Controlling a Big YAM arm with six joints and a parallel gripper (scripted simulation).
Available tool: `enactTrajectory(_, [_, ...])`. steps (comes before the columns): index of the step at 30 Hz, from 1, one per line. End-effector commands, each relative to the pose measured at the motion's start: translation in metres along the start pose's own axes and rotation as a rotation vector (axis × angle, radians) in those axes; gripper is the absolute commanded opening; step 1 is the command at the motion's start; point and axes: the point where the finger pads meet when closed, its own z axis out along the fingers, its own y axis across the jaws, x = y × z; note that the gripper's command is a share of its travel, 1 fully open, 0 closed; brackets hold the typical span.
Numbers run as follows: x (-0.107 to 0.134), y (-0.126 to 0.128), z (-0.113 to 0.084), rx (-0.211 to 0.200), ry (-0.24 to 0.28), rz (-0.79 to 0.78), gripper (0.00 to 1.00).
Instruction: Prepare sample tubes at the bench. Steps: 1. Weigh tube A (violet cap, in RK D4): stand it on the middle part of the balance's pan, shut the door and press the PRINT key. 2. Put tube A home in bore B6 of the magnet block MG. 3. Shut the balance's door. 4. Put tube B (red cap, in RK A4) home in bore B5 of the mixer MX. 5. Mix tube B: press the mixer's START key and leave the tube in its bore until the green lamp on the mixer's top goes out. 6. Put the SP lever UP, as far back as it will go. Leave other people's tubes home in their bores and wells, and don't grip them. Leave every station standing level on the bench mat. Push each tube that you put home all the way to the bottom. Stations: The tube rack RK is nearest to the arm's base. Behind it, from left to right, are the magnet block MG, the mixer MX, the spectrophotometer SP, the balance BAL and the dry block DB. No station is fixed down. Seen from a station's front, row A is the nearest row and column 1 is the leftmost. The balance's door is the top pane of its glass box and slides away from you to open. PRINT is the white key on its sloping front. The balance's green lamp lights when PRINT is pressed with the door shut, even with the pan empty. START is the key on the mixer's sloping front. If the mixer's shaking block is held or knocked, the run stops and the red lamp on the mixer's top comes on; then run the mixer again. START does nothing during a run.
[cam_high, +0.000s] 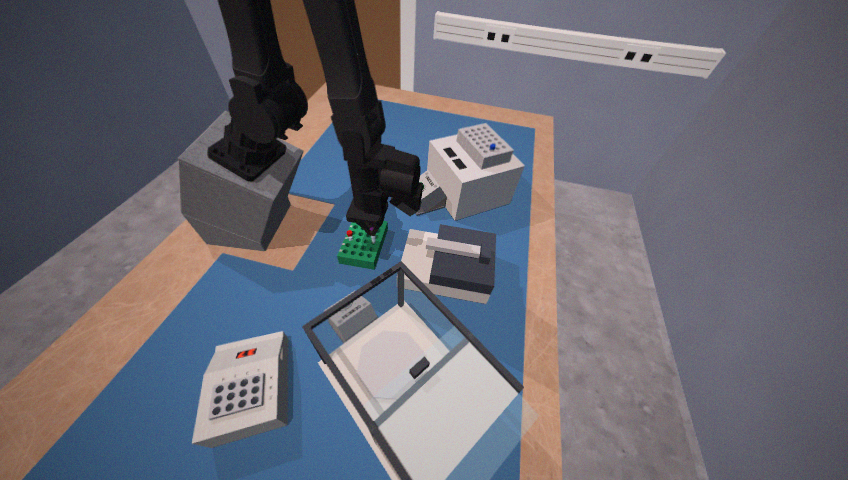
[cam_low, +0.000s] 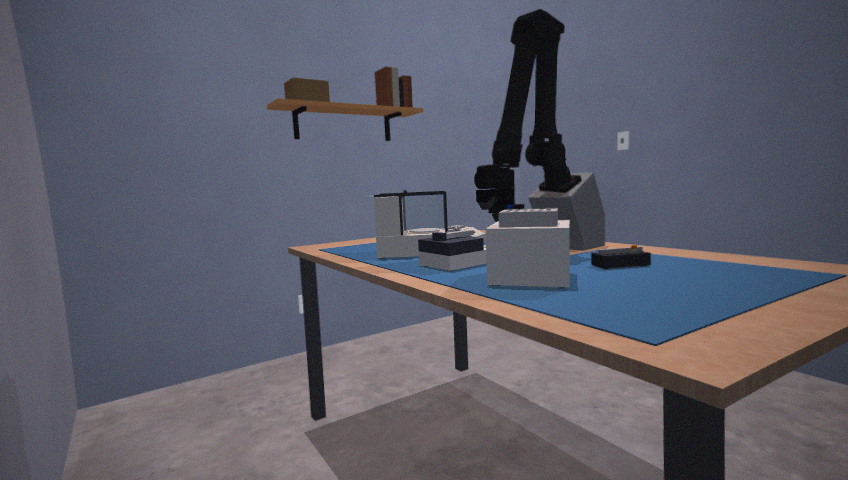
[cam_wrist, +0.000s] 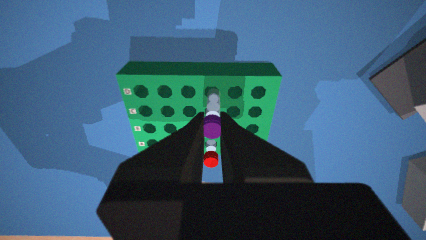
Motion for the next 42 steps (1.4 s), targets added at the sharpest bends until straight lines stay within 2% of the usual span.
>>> enactTrajectory(1, [0.002,0.000,-0.002,-0.001,0.006,-0.012,0.09])
enactTrajectory(24, [0.003,0.002,-0.002,-0.003,0.006,-0.018,0.09])
enactTrajectory(25, [-0.012,0.007,-0.006,-0.001,-0.016,-0.005,0.09])
enactTrajectory(42, [-0.017,0.000,-0.034,0.006,-0.026,0.003,0.09])
